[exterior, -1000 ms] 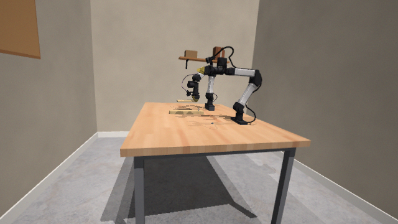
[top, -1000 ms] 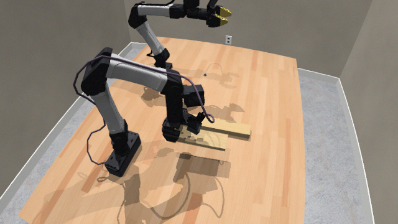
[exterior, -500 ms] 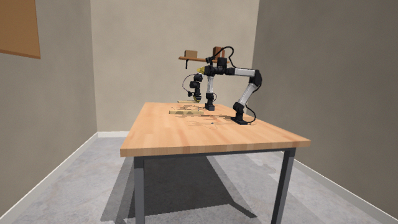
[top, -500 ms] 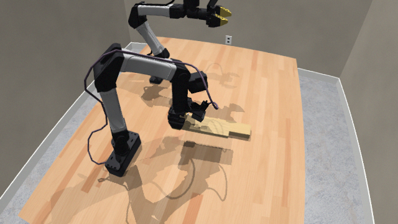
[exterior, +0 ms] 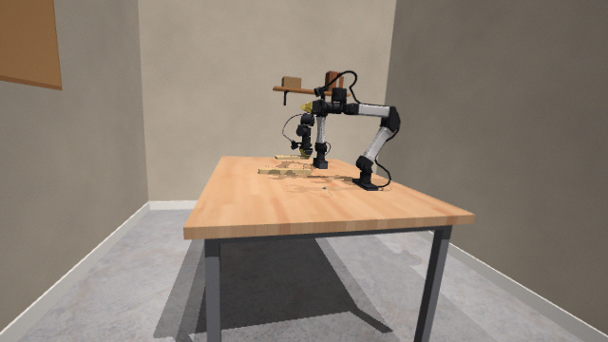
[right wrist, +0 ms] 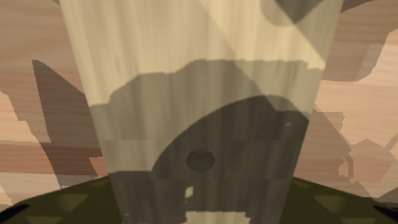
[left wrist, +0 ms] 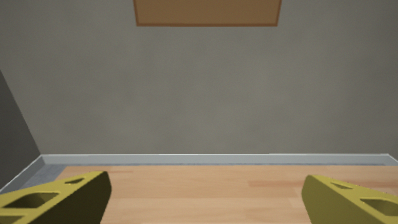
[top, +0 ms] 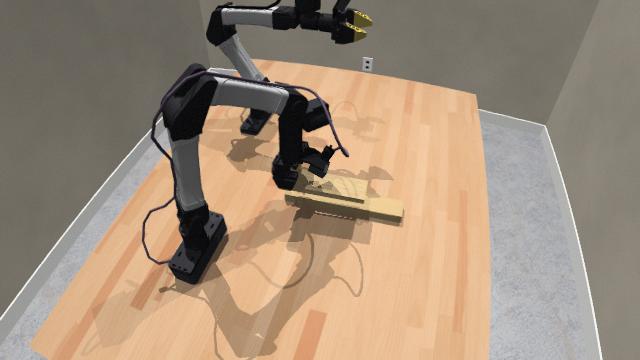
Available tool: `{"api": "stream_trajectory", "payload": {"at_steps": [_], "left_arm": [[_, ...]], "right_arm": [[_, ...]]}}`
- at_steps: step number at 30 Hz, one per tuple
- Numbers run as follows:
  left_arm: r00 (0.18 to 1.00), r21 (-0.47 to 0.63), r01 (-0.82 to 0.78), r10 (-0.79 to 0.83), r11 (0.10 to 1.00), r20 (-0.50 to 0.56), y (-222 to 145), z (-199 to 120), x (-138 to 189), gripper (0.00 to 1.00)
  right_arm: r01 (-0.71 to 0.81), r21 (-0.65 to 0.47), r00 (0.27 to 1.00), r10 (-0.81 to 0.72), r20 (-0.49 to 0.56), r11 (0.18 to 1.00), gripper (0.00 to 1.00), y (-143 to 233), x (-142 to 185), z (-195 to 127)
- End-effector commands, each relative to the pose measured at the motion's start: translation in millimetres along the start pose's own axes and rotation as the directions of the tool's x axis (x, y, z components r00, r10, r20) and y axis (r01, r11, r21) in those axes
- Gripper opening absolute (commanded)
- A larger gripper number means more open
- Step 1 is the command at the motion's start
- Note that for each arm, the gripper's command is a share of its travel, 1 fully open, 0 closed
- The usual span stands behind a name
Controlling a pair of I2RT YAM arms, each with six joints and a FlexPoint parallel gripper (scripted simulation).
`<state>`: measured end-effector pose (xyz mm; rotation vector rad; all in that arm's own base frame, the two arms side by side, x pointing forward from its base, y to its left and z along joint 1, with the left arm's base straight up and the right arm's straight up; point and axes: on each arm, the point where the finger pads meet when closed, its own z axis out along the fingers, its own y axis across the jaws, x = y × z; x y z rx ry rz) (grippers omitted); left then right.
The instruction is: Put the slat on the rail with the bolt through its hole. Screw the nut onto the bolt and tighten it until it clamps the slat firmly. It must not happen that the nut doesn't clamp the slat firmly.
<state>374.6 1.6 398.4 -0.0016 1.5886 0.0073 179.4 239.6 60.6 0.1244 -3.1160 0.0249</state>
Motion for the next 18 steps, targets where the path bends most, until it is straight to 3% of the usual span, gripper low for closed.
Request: {"api": "stream_trajectory", "payload": {"at_steps": [1,18], "left_arm": [[1.000,0.006,0.004,-0.004,1.000,0.027,-1.6,0.0,-7.1,1.00],[1.000,0.006,0.004,-0.004,1.000,0.027,-1.6,0.0,-7.1,1.00]], "right_arm": [[-0.033,-0.028,0.999,0.034,0.038,0.999,0.67,24.8,-4.1,-5.8],[-0.033,-0.039,0.998,0.035,0.049,0.999,0.67,42.2,0.6,-4.9]]}}
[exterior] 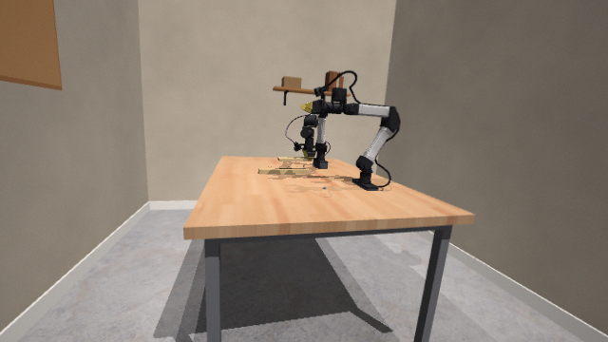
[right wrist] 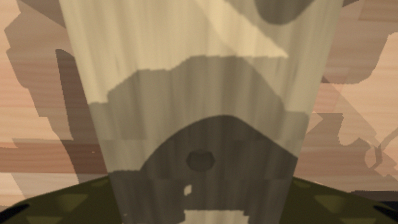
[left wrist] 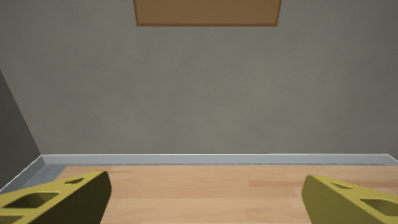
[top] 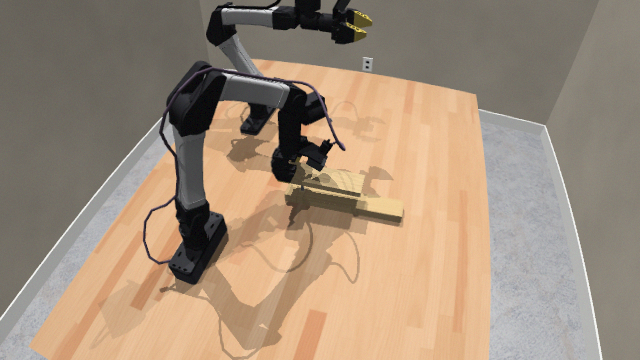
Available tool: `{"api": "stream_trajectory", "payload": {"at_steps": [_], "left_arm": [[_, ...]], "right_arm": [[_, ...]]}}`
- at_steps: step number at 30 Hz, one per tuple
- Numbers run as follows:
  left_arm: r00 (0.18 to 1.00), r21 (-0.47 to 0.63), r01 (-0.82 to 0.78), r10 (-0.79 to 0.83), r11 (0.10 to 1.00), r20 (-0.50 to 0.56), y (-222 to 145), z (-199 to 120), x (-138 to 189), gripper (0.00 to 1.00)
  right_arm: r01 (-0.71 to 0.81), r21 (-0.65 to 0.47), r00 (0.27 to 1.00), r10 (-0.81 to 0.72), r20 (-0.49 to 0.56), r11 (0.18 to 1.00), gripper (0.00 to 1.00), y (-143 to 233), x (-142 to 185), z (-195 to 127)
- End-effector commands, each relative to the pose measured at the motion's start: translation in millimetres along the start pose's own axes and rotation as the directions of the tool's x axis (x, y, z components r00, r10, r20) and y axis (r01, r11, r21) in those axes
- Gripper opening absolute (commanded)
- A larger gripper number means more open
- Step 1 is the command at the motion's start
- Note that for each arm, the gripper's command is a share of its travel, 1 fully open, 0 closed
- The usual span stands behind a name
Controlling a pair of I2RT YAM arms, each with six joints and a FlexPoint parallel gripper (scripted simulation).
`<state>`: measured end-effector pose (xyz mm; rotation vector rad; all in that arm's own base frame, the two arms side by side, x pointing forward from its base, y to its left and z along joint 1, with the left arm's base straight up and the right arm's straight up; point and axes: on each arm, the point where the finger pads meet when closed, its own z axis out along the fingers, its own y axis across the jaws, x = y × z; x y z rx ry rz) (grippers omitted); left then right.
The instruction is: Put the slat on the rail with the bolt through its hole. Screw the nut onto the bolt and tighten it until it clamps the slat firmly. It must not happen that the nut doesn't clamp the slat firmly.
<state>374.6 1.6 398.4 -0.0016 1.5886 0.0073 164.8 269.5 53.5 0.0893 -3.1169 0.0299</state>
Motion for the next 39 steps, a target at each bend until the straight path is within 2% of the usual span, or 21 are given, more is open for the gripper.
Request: {"api": "stream_trajectory", "payload": {"at_steps": [1,9,10,39], "left_arm": [[1.000,0.006,0.004,-0.004,1.000,0.027,-1.6,0.0,-7.1,1.00],[1.000,0.006,0.004,-0.004,1.000,0.027,-1.6,0.0,-7.1,1.00],[1.000,0.006,0.004,-0.004,1.000,0.027,-1.6,0.0,-7.1,1.00],[1.000,0.006,0.004,-0.004,1.000,0.027,-1.6,0.0,-7.1,1.00]], "right_arm": [[-0.010,-0.042,0.999,0.012,0.050,0.999,0.67,11.4,-11.1,-11.9],[-0.007,-0.042,0.999,0.009,0.050,0.999,0.67,11.4,-11.1,-11.9],[-0.006,-0.025,1.000,0.007,0.028,1.000,0.67,5.7,-6.5,-8.2],[-0.014,-0.027,0.999,0.015,0.029,1.000,0.67,7.2,-8.7,23.6]]}}
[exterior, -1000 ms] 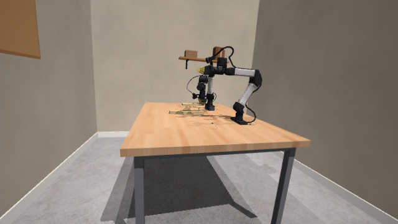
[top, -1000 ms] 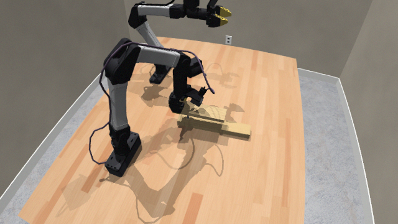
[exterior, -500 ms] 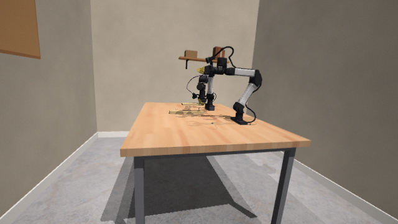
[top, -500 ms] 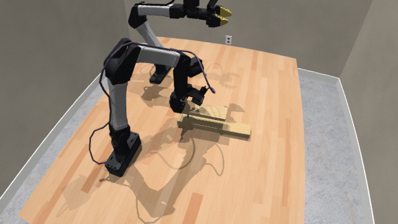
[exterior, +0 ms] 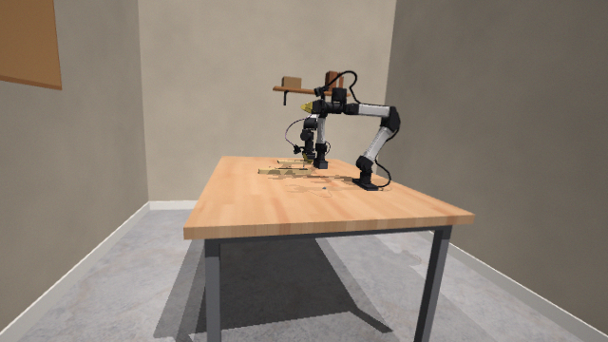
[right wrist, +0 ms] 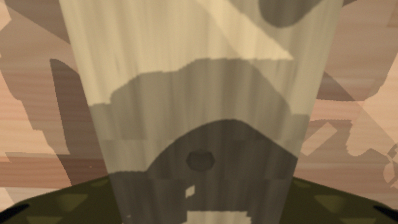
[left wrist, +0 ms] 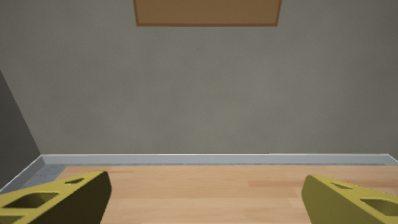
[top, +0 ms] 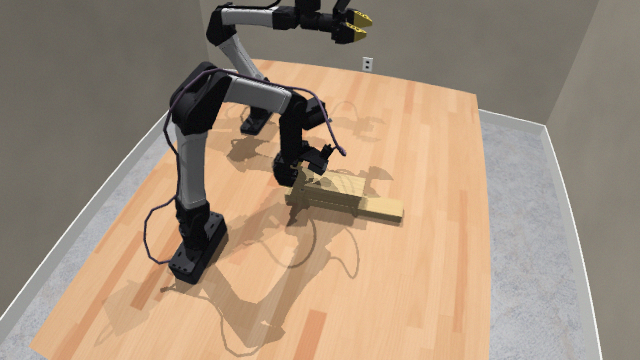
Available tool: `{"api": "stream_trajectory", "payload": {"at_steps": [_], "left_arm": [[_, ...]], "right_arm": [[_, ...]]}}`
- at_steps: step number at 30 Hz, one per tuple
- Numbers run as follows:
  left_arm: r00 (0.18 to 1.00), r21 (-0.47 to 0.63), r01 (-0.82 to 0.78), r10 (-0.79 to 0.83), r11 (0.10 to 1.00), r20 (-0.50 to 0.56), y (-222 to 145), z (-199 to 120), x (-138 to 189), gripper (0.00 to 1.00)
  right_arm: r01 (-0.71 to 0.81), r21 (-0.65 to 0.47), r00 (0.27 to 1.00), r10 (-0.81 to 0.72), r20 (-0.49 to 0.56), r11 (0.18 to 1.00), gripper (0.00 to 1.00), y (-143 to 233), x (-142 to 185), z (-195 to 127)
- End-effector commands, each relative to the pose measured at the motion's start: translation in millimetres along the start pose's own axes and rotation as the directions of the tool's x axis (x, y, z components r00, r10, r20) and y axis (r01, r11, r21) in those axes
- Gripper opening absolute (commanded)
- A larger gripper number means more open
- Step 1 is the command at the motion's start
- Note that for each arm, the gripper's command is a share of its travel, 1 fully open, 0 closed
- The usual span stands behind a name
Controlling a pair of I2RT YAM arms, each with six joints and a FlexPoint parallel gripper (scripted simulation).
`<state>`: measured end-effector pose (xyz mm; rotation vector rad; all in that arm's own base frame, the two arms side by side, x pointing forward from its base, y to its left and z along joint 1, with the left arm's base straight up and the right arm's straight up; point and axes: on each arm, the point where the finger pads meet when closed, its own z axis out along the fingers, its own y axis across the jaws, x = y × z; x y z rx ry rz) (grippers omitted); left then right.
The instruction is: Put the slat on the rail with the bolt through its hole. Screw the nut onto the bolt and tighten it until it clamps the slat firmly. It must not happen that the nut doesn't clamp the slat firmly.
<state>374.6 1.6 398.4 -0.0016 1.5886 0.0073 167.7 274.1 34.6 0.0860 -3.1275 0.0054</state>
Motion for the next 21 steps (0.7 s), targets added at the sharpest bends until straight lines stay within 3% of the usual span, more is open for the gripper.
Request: {"api": "stream_trajectory", "payload": {"at_steps": [1,21], "left_arm": [[1.000,0.006,0.004,-0.004,1.000,0.027,-1.6,0.0,-7.1,1.00],[1.000,0.006,0.004,-0.004,1.000,0.027,-1.6,0.0,-7.1,1.00]], "right_arm": [[-0.012,-0.011,1.000,0.013,0.018,1.000,0.67,2.3,-5.1,6.3],[-0.015,-0.015,1.000,0.016,0.021,1.000,0.67,2.1,-5.5,10.9]]}}
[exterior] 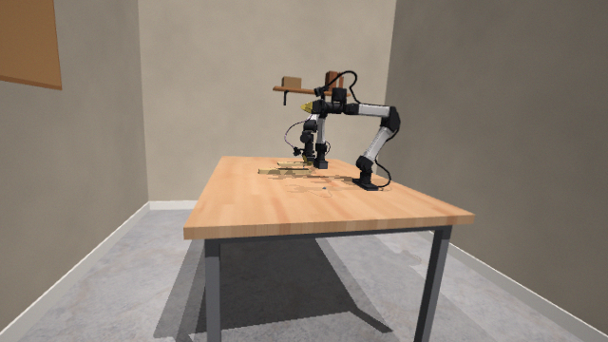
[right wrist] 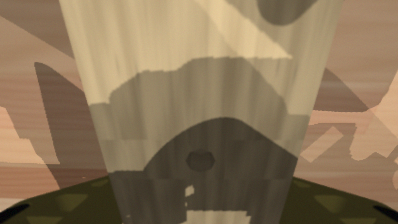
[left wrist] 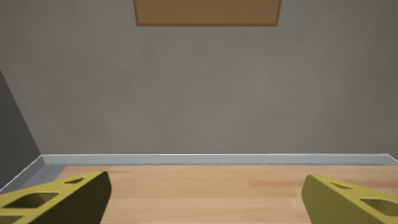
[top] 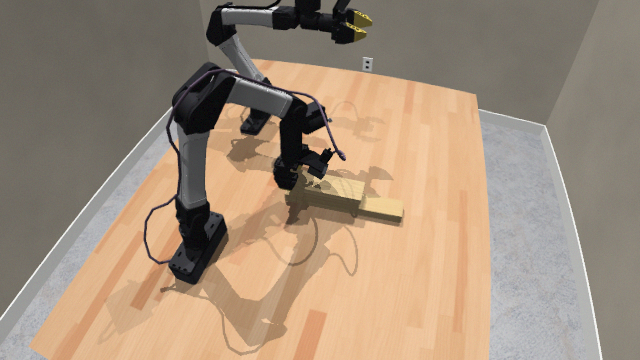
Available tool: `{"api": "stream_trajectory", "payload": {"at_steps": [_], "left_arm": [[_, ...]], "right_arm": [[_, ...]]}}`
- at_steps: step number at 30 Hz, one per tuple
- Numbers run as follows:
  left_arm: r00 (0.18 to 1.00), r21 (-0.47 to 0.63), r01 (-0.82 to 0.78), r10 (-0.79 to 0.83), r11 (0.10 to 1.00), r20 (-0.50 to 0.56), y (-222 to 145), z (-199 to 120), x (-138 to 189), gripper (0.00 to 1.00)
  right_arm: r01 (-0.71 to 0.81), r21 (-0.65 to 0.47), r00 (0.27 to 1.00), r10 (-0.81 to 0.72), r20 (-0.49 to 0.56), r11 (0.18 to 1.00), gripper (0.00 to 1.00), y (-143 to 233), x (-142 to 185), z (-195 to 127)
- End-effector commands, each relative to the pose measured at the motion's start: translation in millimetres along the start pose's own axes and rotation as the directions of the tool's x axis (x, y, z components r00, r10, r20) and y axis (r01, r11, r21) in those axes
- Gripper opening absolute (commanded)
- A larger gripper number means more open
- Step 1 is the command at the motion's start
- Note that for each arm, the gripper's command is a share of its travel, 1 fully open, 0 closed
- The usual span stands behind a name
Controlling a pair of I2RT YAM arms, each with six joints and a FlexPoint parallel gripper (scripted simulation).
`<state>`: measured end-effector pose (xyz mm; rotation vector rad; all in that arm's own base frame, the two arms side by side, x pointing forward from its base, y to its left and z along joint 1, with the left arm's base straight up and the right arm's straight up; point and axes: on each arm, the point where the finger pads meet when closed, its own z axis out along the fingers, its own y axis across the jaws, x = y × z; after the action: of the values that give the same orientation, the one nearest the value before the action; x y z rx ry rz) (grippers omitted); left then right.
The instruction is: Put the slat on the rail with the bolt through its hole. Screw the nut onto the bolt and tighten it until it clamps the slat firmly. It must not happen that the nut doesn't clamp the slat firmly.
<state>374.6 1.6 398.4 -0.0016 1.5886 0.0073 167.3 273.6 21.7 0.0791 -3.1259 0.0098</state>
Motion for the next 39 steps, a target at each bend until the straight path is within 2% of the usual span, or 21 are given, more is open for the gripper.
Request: {"api": "stream_trajectory", "payload": {"at_steps": [1,39], "left_arm": [[1.000,0.006,0.004,-0.004,1.000,0.027,-1.6,0.0,-7.1,1.00],[1.000,0.006,0.004,-0.004,1.000,0.027,-1.6,0.0,-7.1,1.00]], "right_arm": [[-0.011,-0.018,1.000,0.011,0.023,1.000,0.67,2.6,-5.6,-2.0],[-0.005,-0.008,1.000,0.006,0.016,1.000,0.67,4.1,-11.5,-0.9]]}}
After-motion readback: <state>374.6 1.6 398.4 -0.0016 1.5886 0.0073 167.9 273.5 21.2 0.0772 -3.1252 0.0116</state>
